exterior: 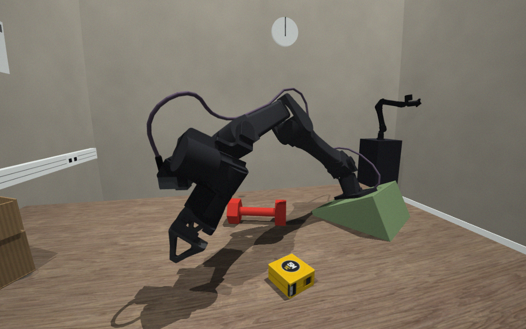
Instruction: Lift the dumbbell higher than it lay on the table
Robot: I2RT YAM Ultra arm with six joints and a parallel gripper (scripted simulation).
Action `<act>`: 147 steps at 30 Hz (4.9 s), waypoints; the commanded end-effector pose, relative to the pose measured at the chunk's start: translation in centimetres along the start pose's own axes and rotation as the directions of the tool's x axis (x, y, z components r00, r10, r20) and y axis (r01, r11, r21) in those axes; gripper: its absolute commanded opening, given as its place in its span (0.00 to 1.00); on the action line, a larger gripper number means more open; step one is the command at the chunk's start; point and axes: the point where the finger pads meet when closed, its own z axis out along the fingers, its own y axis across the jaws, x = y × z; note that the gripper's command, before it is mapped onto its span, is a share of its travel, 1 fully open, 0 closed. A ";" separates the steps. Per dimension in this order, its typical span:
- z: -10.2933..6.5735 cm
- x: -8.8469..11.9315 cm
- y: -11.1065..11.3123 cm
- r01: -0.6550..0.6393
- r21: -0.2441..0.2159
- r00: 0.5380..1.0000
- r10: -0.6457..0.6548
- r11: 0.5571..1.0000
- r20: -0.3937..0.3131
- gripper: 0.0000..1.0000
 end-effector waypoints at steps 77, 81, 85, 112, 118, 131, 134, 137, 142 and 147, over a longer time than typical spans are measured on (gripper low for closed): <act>-7.6 11.3 -29.2 -0.083 0.012 0.816 0.075 0.996 -0.573 1.00; -7.0 11.7 -29.1 -0.086 0.009 0.817 0.076 0.996 -0.571 1.00; -6.5 12.0 -29.1 -0.084 0.011 0.815 0.075 0.996 -0.574 1.00; -1.8 15.3 -28.8 -0.082 0.001 0.819 0.069 0.997 -0.570 1.00; -1.4 15.5 -28.8 -0.078 0.005 0.819 0.067 0.997 -0.570 1.00; -1.5 15.4 -29.0 -0.084 0.007 0.821 0.073 0.996 -0.566 1.00; -1.5 15.4 -29.0 -0.084 0.007 0.821 0.073 0.996 -0.566 1.00; -1.5 15.4 -29.0 -0.084 0.007 0.821 0.073 0.996 -0.566 1.00; -1.5 15.4 -29.0 -0.084 0.007 0.821 0.073 0.996 -0.566 1.00; -1.5 15.4 -29.0 -0.084 0.007 0.821 0.073 0.996 -0.566 1.00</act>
